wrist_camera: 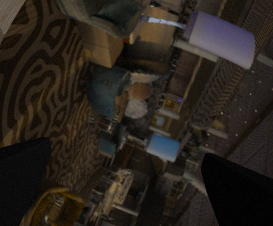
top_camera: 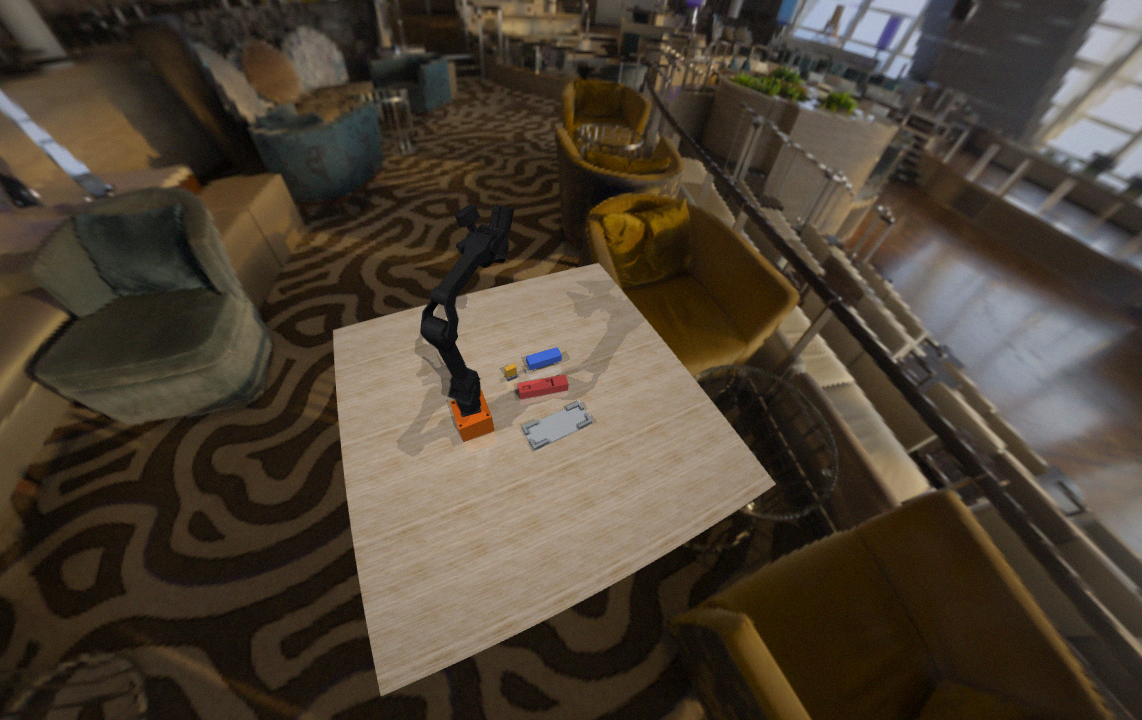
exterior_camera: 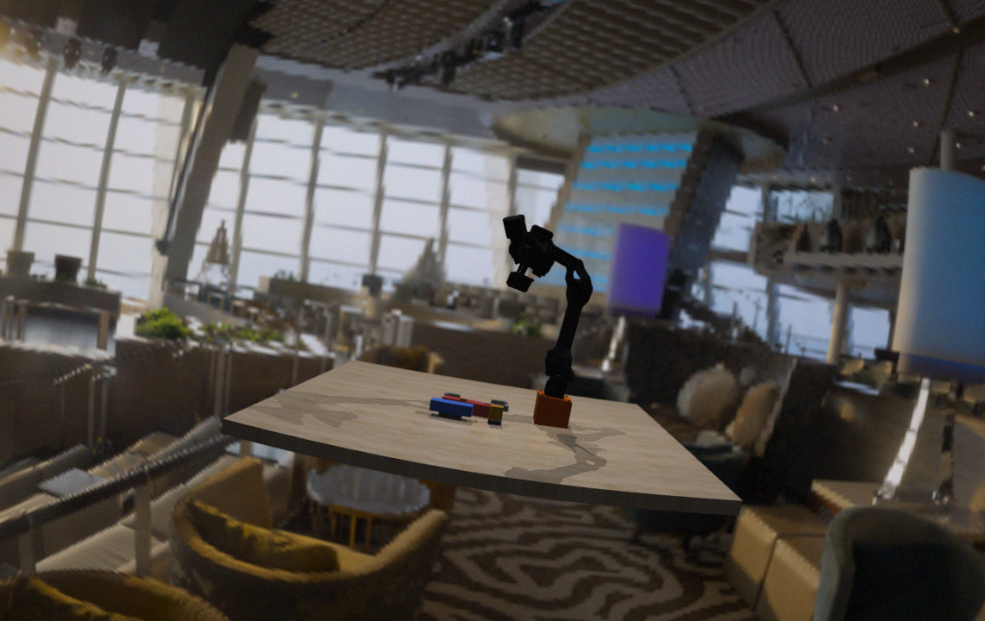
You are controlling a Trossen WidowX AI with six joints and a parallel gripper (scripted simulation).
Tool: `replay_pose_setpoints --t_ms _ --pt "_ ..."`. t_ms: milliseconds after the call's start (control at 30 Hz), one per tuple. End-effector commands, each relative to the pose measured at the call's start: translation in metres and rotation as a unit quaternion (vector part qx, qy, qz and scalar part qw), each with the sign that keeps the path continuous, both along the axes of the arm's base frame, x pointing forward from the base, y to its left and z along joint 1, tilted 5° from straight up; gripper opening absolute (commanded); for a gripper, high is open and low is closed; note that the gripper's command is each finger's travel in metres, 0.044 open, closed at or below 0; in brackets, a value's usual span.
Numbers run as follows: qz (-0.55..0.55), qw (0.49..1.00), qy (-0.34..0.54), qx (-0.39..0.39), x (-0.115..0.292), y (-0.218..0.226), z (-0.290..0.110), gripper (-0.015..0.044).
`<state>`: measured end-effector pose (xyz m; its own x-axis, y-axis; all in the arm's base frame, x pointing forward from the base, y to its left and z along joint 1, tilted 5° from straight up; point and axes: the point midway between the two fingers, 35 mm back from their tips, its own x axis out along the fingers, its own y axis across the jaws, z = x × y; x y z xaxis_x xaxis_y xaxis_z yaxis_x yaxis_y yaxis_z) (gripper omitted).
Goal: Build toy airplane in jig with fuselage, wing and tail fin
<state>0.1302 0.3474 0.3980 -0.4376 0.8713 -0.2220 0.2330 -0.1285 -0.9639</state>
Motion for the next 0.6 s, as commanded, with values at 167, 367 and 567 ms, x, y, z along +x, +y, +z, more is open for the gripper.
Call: replay_pose_setpoints --t_ms 167,367,567 --pt "-0.124 0.975 0.139 -0.119 0.043 -0.003 -0.044 0.0440" --pt "-0.340 0.823 0.368 -0.266 0.107 -0.033 -0.124 0.0440" --pt "-0.511 0.592 0.532 -0.325 0.147 -0.081 -0.194 0.0440"
